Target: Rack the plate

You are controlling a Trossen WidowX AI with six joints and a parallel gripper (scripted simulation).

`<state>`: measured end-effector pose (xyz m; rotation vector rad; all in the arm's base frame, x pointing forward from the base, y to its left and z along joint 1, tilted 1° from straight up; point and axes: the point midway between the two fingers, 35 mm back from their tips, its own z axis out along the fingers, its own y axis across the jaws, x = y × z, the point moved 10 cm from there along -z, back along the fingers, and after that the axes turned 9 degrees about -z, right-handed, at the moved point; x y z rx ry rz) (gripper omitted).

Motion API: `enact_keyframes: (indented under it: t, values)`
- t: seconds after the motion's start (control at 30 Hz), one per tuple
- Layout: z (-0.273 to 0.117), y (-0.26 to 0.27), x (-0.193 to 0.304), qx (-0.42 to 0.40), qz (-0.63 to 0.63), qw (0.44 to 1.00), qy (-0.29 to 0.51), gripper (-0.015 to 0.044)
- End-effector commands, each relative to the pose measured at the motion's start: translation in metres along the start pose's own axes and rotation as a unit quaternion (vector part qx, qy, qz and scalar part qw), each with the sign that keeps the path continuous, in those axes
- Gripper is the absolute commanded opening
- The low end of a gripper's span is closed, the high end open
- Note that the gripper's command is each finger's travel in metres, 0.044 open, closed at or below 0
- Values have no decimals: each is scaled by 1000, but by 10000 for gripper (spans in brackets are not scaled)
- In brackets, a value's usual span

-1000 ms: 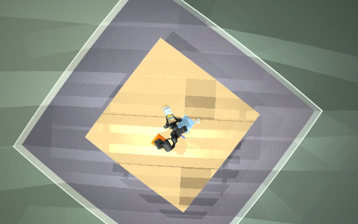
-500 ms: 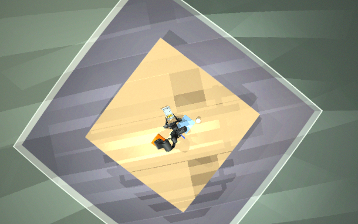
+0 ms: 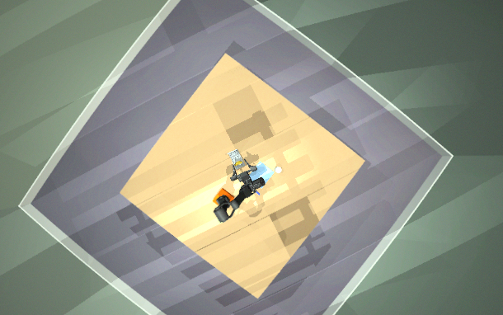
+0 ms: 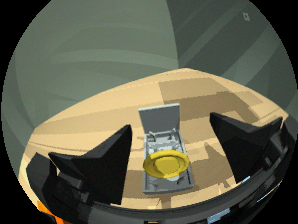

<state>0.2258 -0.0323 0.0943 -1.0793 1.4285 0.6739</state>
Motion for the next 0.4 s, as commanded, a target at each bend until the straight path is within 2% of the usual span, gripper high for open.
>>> enact_keyframes:
  t: [0.0,0.37]
  values:
    - [-6,-7,-42,-2,0,1000,-6,400]
    - [-9,-13,-58,1,16,1000,7,400]
